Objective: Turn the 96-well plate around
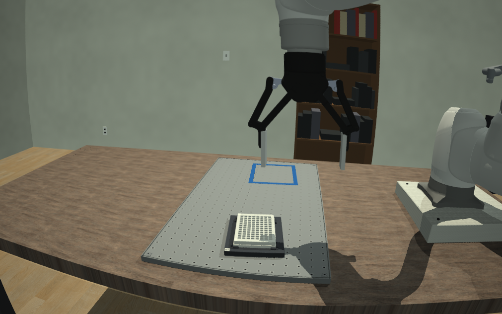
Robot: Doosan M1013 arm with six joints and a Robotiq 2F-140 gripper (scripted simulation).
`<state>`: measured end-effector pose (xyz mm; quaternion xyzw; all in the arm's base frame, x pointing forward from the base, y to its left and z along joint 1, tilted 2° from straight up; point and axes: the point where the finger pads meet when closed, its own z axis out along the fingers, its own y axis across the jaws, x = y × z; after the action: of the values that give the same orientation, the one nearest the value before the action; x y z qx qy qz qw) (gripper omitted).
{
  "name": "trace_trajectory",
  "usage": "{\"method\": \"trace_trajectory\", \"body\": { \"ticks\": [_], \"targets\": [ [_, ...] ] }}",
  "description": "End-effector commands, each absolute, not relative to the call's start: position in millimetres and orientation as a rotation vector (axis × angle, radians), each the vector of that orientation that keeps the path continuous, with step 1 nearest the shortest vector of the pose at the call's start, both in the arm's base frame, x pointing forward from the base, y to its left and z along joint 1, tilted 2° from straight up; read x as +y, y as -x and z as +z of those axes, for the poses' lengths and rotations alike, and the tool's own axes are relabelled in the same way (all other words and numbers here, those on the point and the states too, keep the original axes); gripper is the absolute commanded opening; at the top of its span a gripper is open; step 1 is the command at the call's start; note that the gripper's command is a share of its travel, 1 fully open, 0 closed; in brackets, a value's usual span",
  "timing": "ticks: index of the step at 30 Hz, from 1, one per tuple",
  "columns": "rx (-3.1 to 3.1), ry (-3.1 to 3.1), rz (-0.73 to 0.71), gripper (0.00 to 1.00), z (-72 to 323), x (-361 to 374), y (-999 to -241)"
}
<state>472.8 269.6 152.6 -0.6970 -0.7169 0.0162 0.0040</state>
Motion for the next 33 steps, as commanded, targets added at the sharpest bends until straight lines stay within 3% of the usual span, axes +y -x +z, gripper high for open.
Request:
{"method": "trace_trajectory", "body": {
  "ticks": [1,27,33],
  "targets": [
    [-2.271,2.169,0.05,1.0,139,265,-491],
    [-2.408,2.061,0.028,1.0,68,238,-562],
    [-2.408,2.061,0.028,1.0,67,237,-563]
  ]
}}
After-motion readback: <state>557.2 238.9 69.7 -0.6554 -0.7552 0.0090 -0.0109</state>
